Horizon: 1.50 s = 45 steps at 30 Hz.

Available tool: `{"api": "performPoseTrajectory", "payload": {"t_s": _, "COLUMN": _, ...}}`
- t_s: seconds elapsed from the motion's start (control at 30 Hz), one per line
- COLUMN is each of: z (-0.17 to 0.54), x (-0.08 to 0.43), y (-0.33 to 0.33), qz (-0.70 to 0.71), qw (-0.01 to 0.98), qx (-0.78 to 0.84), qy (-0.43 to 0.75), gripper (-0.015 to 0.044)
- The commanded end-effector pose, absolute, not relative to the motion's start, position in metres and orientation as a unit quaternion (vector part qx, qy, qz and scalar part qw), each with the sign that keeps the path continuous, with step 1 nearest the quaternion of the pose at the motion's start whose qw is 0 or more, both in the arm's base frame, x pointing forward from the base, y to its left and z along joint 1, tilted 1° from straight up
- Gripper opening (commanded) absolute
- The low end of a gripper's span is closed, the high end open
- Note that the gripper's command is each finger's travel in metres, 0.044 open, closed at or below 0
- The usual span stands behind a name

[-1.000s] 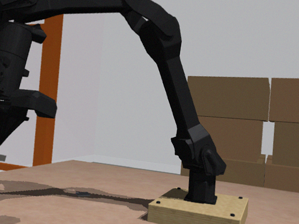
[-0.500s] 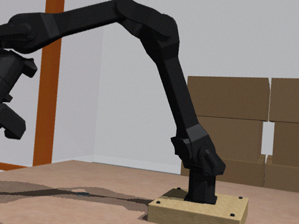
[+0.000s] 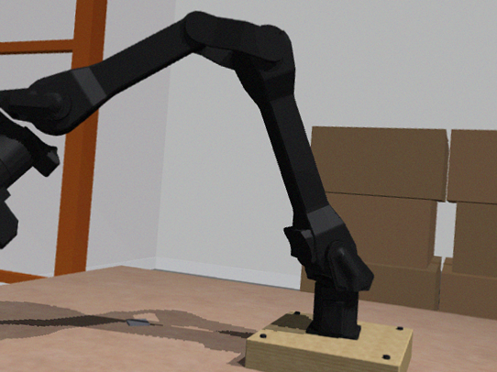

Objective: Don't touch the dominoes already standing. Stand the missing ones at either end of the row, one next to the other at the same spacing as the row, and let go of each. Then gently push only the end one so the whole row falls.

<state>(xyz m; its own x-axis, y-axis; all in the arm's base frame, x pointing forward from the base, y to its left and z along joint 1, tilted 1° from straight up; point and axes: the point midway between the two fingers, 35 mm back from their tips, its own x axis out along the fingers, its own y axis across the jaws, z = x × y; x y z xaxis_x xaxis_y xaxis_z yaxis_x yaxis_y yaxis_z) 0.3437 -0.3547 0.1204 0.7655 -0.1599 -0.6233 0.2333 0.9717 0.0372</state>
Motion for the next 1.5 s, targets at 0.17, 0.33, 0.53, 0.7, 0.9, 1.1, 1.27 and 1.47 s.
{"api": "performPoseTrajectory", "payload": {"t_s": 0.17, "z": 0.123, "x": 0.338, "y": -0.36, "qz": -0.101, "qw": 0.963, "qx": 0.062, "qy": 0.243, "gripper": 0.0107}}
{"api": "performPoseTrajectory", "payload": {"t_s": 0.33, "z": 0.125, "x": 0.333, "y": -0.36, "qz": -0.092, "qw": 0.973, "qx": 0.061, "qy": 0.201, "gripper": 0.0107}}
{"api": "performPoseTrajectory", "payload": {"t_s": 0.53, "z": 0.127, "x": 0.325, "y": -0.356, "qz": -0.078, "qw": 0.983, "qx": 0.058, "qy": 0.154, "gripper": 0.0107}}
{"api": "performPoseTrajectory", "payload": {"t_s": 0.7, "z": 0.129, "x": 0.316, "y": -0.35, "qz": -0.063, "qw": 0.99, "qx": 0.052, "qy": 0.119, "gripper": 0.0107}}
{"api": "performPoseTrajectory", "payload": {"t_s": 0.9, "z": 0.132, "x": 0.304, "y": -0.34, "qz": -0.042, "qw": 0.995, "qx": 0.043, "qy": 0.081, "gripper": 0.0107}}
{"api": "performPoseTrajectory", "payload": {"t_s": 1.1, "z": 0.134, "x": 0.291, "y": -0.326, "qz": -0.018, "qw": 0.998, "qx": 0.03, "qy": 0.049, "gripper": 0.0107}}
{"api": "performPoseTrajectory", "payload": {"t_s": 1.27, "z": 0.136, "x": 0.279, "y": -0.312, "qz": 0.004, "qw": 0.999, "qx": 0.018, "qy": 0.027, "gripper": 0.0107}}
{"api": "performPoseTrajectory", "payload": {"t_s": 1.47, "z": 0.136, "x": 0.264, "y": -0.293, "qz": 0.031, "qw": 0.999, "qx": 0.001, "qy": 0.007, "gripper": 0.0107}}
